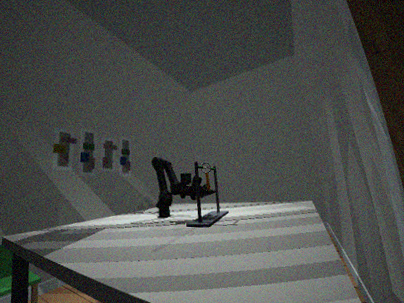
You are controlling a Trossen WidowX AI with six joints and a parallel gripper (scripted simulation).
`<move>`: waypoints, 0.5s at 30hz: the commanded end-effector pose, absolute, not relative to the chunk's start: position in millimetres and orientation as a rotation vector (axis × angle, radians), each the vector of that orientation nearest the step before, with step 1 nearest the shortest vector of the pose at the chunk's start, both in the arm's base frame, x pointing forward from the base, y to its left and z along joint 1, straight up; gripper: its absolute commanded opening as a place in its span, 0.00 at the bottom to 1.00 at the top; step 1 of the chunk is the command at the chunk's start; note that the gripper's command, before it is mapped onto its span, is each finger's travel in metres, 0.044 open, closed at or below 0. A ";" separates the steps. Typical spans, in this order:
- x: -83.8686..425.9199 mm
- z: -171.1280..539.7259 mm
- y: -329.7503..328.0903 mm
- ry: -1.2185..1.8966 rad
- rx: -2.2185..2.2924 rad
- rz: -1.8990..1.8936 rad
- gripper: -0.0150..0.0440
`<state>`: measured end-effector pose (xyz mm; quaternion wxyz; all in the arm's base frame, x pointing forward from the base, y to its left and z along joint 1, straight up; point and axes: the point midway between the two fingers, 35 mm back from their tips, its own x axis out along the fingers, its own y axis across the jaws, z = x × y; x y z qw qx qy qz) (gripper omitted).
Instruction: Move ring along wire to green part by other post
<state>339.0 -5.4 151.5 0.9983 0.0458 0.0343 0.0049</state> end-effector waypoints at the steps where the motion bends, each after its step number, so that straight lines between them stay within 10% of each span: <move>1: 339.5 152.1 -4.0 0.068 0.085 0.014 0.00; 15: 328.9 153.2 -4.8 0.157 0.009 0.086 0.00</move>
